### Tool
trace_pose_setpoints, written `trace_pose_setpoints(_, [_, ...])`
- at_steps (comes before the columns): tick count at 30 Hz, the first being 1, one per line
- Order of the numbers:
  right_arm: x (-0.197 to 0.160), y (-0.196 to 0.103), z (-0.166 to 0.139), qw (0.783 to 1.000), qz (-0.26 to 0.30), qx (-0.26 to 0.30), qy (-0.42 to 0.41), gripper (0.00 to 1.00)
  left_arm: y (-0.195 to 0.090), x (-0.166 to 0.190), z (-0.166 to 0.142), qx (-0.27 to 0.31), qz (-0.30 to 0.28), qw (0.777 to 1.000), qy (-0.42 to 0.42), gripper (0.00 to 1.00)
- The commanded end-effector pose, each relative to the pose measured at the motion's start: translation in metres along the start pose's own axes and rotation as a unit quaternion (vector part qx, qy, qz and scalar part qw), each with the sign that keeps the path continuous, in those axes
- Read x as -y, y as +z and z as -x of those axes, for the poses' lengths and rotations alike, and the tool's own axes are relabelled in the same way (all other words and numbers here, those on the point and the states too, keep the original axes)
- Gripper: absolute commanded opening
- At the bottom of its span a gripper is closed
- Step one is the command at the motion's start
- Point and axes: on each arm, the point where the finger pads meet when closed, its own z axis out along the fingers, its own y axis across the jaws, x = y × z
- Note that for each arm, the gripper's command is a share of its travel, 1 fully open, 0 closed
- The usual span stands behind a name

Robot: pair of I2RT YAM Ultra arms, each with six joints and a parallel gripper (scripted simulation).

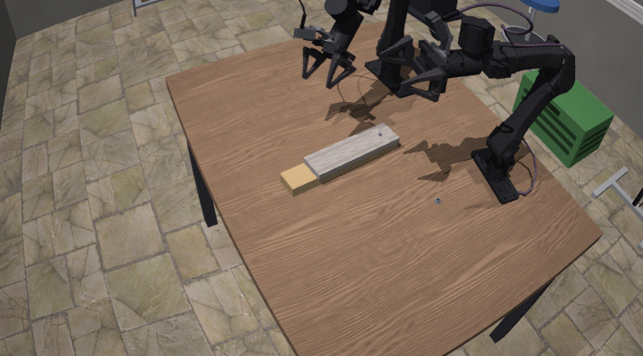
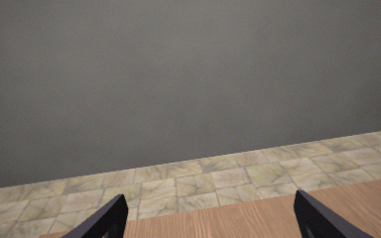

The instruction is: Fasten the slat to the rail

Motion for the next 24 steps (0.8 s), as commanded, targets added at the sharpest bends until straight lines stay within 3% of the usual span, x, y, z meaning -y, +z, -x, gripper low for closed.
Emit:
trace_pose_setpoints(1, [0.01,-0.015,0.031,0.997,0.008,0.068,-0.018,1.0,-0.002,0.001,0.011,0.012,-0.005,1.0,-0.002,1.0])
trace_pose_setpoints(11, [0.045,-0.061,0.09,0.979,-0.016,0.198,-0.045,1.0,-0.002,0.001,0.011,0.012,-0.005,1.0,-0.002,1.0])
trace_pose_setpoints(13, [0.045,-0.061,0.09,0.979,-0.016,0.198,-0.045,1.0,-0.002,0.001,0.011,0.012,-0.005,1.0,-0.002,1.0])
trace_pose_setpoints(24, [0.082,-0.127,0.138,0.938,-0.068,0.33,-0.084,1.0,-0.002,0.001,0.011,0.012,-0.005,1.0,-0.002,1.0])
